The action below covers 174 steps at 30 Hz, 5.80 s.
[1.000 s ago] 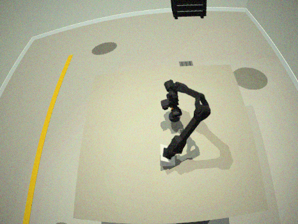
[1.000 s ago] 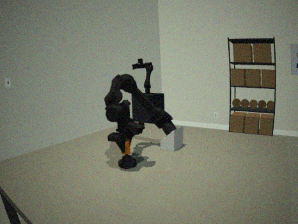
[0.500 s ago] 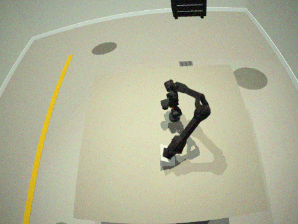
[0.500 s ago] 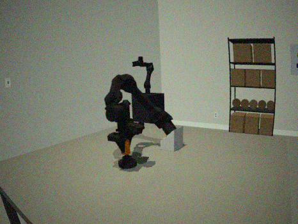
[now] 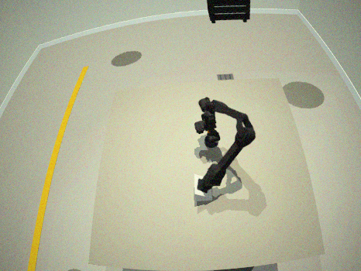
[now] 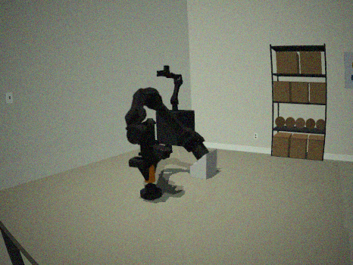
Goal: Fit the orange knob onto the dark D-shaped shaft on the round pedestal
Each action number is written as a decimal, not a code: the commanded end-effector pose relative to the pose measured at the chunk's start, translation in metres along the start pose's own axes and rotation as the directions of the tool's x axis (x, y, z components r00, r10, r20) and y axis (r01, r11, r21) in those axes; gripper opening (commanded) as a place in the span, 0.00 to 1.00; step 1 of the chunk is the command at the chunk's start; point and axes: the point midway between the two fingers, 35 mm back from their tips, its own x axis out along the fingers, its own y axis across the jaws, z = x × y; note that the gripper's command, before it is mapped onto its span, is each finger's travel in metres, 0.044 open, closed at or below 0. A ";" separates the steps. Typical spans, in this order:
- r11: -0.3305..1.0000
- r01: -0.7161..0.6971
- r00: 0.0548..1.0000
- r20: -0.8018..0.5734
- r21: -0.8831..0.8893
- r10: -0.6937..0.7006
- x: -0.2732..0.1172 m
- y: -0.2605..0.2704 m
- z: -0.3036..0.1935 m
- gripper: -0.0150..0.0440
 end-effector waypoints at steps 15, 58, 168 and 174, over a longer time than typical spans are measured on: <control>1.000 0.001 1.000 0.001 -0.001 -0.001 -0.001 -0.001 -0.001 0.25; 0.972 0.001 1.000 0.001 -0.234 -0.001 -0.004 -0.006 -0.003 0.25; 0.808 0.001 1.000 0.000 -0.589 -0.001 0.001 -0.001 -0.001 0.25; 0.808 0.001 1.000 0.001 -0.589 -0.001 0.000 -0.001 -0.001 0.25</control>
